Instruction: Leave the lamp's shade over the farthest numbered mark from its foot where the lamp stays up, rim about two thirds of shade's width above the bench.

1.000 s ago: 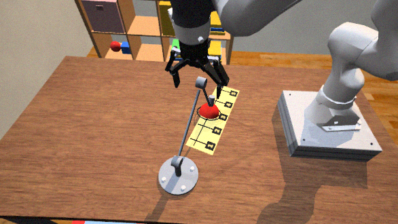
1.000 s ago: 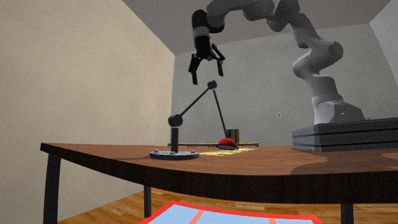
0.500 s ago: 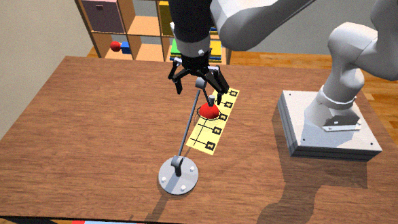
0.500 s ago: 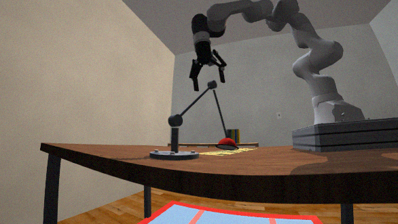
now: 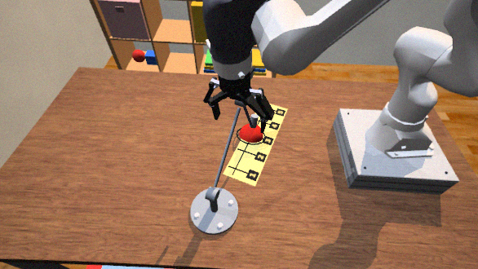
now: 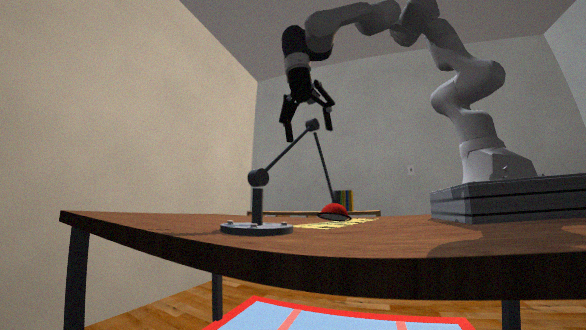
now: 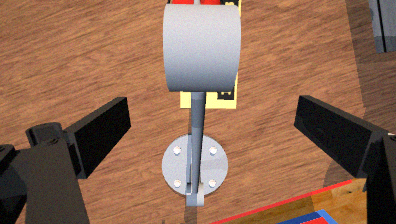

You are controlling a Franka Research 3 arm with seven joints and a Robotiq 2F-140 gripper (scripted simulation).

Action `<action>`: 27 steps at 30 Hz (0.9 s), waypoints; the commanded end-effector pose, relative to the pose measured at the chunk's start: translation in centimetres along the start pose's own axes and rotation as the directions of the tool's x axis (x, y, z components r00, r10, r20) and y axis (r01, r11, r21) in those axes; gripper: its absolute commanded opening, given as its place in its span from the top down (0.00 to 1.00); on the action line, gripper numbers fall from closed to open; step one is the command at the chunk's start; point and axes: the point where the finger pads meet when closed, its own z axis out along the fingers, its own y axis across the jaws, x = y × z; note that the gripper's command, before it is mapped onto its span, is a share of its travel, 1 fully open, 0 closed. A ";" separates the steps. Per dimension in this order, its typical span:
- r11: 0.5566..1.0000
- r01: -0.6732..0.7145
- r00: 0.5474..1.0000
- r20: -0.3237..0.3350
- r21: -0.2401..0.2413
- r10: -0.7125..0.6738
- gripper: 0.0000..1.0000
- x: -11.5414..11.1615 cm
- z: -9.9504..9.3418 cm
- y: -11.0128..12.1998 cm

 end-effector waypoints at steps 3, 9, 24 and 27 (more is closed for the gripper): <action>1.000 -0.018 1.000 0.021 0.016 0.018 0.00 -0.5 -0.1 -0.7; 0.999 -0.025 0.999 0.031 0.026 0.024 0.00 -0.9 -0.1 -1.1; 1.000 -0.015 1.000 0.023 0.021 0.014 0.90 -0.7 0.0 -0.9; 1.000 -0.012 1.000 0.021 0.019 0.012 0.90 -0.7 0.1 -0.8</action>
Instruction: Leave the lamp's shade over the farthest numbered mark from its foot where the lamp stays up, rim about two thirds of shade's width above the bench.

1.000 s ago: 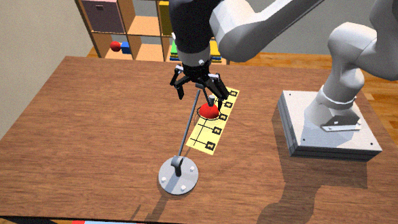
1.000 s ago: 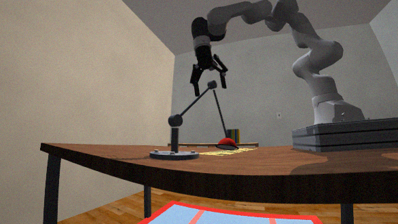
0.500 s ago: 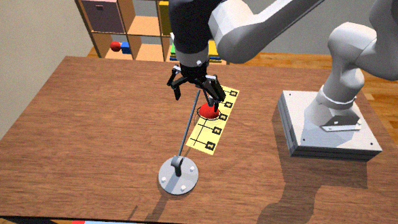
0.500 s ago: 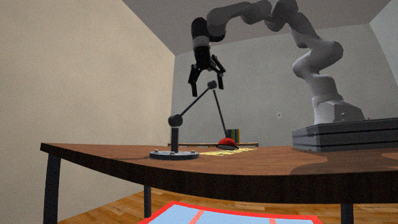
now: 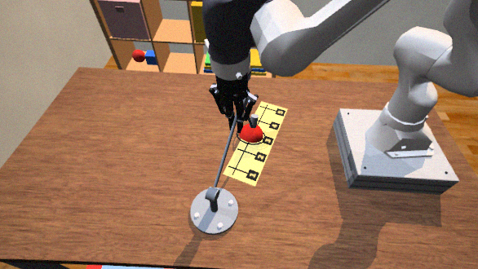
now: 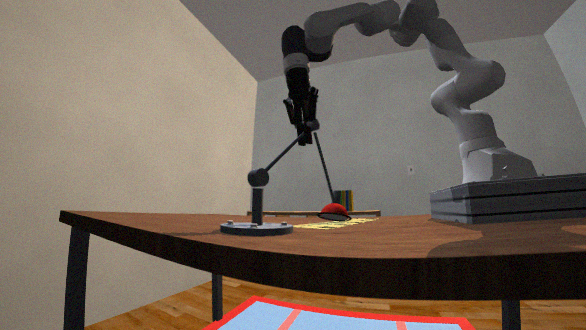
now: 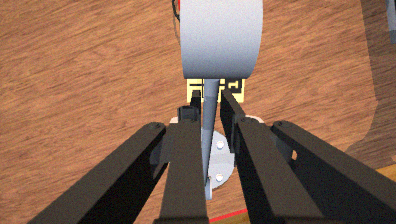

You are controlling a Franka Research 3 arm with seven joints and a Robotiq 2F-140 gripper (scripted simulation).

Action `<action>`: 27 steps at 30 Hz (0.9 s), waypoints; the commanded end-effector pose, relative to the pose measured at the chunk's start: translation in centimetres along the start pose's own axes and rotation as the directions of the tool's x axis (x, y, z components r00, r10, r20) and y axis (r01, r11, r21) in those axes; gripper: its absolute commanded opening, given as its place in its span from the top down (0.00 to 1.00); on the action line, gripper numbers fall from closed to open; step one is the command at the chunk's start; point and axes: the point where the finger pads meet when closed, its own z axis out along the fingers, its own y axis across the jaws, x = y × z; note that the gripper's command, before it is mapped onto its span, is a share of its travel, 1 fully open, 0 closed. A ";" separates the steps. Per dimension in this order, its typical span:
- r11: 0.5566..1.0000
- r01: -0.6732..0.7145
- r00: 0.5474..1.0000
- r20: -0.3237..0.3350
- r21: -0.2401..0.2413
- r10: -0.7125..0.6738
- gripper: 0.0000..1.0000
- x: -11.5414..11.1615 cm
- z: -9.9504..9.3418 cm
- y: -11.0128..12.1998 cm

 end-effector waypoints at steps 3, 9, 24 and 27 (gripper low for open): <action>1.000 0.001 1.000 -0.002 -0.003 -0.001 0.90 0.1 0.0 0.1; 1.000 0.000 1.000 -0.001 -0.001 0.000 0.90 0.0 0.0 0.0; 1.000 -0.005 1.000 0.004 0.003 0.005 0.90 -0.6 -0.8 -0.1; 1.000 -0.007 1.000 0.005 0.003 0.007 0.90 -1.0 -1.2 -0.2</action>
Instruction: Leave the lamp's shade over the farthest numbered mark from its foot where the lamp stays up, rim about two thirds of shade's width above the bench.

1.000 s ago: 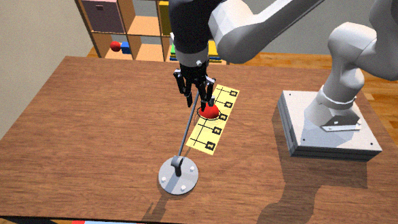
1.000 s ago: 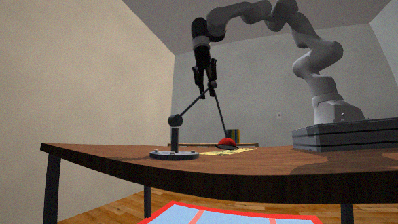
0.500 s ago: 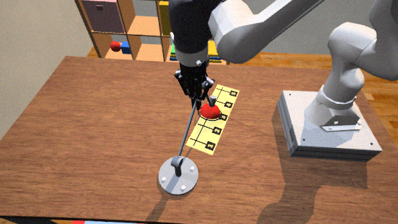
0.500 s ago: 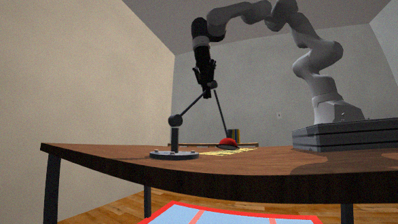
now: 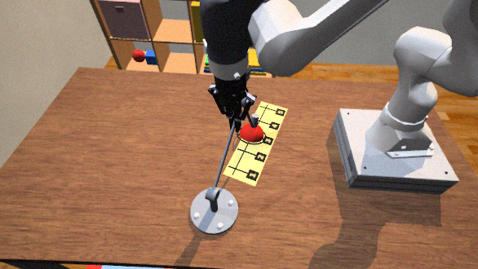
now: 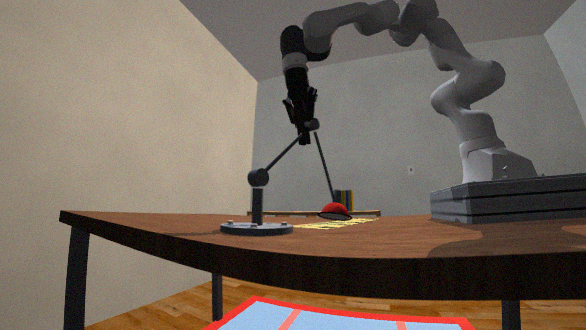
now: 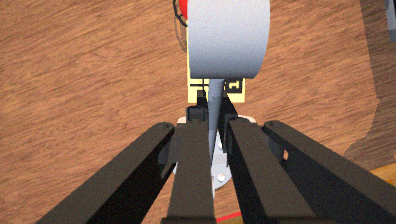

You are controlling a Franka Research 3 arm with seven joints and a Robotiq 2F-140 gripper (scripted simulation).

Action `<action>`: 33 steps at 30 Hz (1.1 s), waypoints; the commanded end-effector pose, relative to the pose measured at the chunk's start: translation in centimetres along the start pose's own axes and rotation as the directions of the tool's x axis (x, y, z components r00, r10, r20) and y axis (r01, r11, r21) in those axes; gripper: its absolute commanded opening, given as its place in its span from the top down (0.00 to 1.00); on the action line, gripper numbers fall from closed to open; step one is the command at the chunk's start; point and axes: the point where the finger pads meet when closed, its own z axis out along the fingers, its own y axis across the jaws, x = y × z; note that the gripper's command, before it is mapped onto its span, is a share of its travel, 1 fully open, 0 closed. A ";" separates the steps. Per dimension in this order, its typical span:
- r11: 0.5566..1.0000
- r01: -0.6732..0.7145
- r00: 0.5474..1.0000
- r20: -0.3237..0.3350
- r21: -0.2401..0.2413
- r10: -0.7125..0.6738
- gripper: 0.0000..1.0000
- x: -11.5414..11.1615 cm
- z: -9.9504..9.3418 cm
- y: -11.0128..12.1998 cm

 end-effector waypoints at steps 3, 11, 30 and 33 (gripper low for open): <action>1.000 0.003 1.000 0.015 0.007 -0.003 0.90 -1.2 -1.5 0.0; 1.000 0.000 1.000 0.017 0.008 0.000 0.90 -1.7 -2.1 -0.1; 1.000 -0.001 1.000 0.014 0.006 0.001 0.90 -1.8 -2.2 -0.1; 1.000 -0.001 1.000 0.011 0.005 0.001 0.90 -1.9 -2.3 -0.1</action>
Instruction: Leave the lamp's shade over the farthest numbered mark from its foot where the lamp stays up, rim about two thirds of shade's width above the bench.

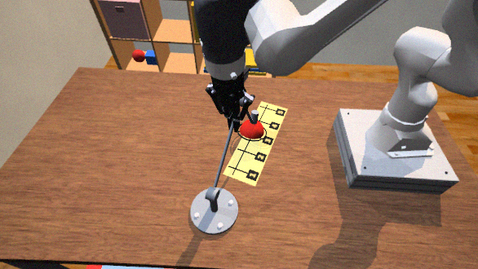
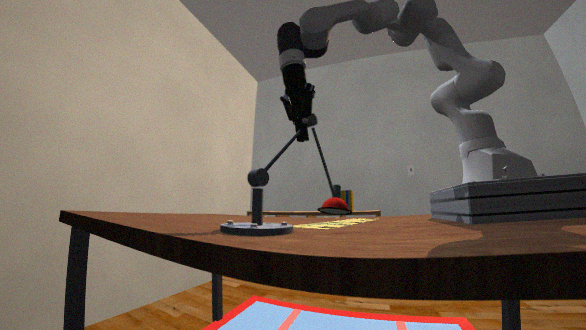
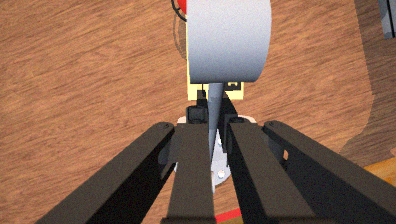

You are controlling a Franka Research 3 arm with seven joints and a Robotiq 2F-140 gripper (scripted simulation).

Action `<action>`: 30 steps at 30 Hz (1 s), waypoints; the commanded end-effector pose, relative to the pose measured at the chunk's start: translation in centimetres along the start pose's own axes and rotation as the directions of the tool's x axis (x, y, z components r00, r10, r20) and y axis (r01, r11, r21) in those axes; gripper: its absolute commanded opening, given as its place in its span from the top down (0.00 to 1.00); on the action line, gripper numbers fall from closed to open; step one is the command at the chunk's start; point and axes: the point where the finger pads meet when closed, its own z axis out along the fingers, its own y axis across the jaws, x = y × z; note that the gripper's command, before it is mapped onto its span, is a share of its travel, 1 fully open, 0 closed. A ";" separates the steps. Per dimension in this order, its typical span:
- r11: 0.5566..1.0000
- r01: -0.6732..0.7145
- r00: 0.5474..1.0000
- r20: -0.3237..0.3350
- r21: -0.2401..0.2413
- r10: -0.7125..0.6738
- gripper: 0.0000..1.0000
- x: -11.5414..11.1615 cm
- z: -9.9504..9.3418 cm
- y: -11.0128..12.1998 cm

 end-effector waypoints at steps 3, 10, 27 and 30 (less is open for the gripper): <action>1.000 0.004 1.000 0.021 0.011 -0.004 0.90 -1.2 -1.3 0.0; 1.000 0.003 1.000 0.017 0.009 -0.003 0.90 -1.4 -1.5 0.0; 1.000 0.001 1.000 0.005 0.002 -0.001 0.90 -1.7 -1.8 0.0; 1.000 0.002 1.000 0.010 0.005 -0.002 0.90 -1.9 -2.1 0.0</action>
